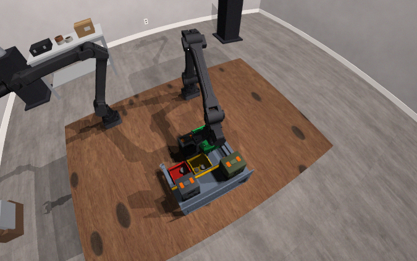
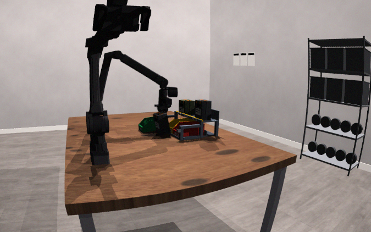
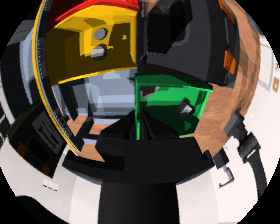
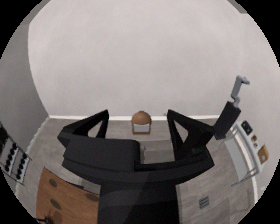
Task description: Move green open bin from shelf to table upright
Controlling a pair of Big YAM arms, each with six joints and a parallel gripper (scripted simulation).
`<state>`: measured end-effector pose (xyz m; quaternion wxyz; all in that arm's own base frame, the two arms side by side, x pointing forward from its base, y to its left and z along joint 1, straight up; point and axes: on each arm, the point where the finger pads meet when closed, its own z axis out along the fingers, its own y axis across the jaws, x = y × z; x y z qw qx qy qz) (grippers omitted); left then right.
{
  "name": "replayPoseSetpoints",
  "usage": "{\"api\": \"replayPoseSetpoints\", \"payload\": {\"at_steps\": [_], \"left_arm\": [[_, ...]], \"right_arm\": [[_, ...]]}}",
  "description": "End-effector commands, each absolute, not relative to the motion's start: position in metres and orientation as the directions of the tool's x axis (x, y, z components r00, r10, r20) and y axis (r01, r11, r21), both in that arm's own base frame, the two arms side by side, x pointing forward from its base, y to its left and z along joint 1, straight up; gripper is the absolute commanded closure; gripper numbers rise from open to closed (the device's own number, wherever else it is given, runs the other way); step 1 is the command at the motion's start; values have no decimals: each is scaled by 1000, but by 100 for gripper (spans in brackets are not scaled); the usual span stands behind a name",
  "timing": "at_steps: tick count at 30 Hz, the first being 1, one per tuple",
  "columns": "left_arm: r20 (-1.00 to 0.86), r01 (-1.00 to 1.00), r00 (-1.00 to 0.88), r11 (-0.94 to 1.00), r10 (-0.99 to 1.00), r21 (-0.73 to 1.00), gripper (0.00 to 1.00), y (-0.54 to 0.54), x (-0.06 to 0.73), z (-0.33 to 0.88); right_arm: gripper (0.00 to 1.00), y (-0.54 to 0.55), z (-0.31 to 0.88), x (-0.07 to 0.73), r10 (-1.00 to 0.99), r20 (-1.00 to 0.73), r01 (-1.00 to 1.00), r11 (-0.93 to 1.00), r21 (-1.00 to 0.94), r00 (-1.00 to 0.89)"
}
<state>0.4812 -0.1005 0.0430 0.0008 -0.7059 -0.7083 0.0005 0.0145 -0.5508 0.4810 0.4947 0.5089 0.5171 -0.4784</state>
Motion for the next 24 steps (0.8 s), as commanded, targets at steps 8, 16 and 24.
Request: {"api": "replayPoseSetpoints", "payload": {"at_steps": [8, 16, 24], "left_arm": [[-9, 999, 6, -5, 1000, 54, 87, -105, 508, 59], [-9, 998, 6, -5, 1000, 55, 88, -105, 508, 59], [-10, 998, 7, -6, 1000, 55, 88, -106, 508, 60]], "right_arm": [[0, -545, 501, 9, 0, -1000, 1000, 17, 0, 0], [0, -545, 501, 9, 0, -1000, 1000, 17, 0, 0], [0, -545, 501, 9, 0, -1000, 1000, 17, 0, 0]]}}
